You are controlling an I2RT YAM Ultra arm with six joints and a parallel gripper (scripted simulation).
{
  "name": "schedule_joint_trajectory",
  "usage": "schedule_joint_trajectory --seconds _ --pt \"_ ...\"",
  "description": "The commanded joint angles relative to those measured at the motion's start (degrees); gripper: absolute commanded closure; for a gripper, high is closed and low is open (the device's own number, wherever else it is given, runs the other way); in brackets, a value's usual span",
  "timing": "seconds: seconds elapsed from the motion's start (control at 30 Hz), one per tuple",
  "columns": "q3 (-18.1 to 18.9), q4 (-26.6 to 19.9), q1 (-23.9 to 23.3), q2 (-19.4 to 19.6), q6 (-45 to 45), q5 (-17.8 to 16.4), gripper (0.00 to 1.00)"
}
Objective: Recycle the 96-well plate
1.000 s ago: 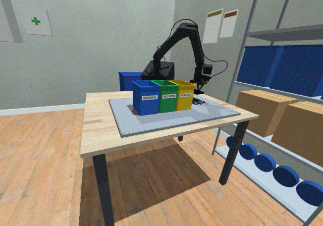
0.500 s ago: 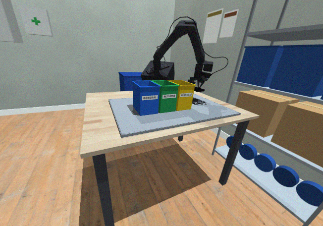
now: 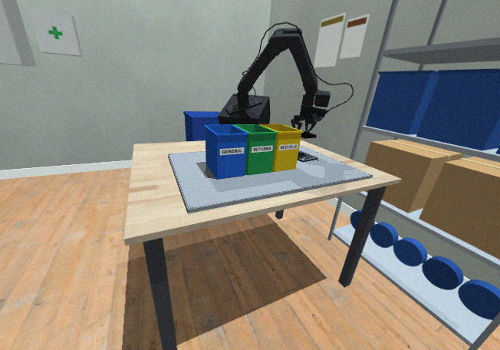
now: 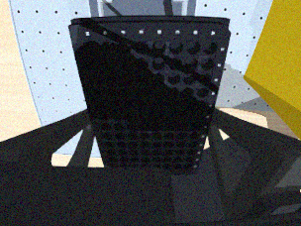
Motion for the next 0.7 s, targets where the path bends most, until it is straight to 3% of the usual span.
schedule_joint_trajectory --seconds 0.0,0.67 --pt "2.36 -2.22 2.10 -2.70 1.08 -0.30 1.00" --pt "4.21 -8.82 4.50 -6.12 3.83 -0.52 1.00"
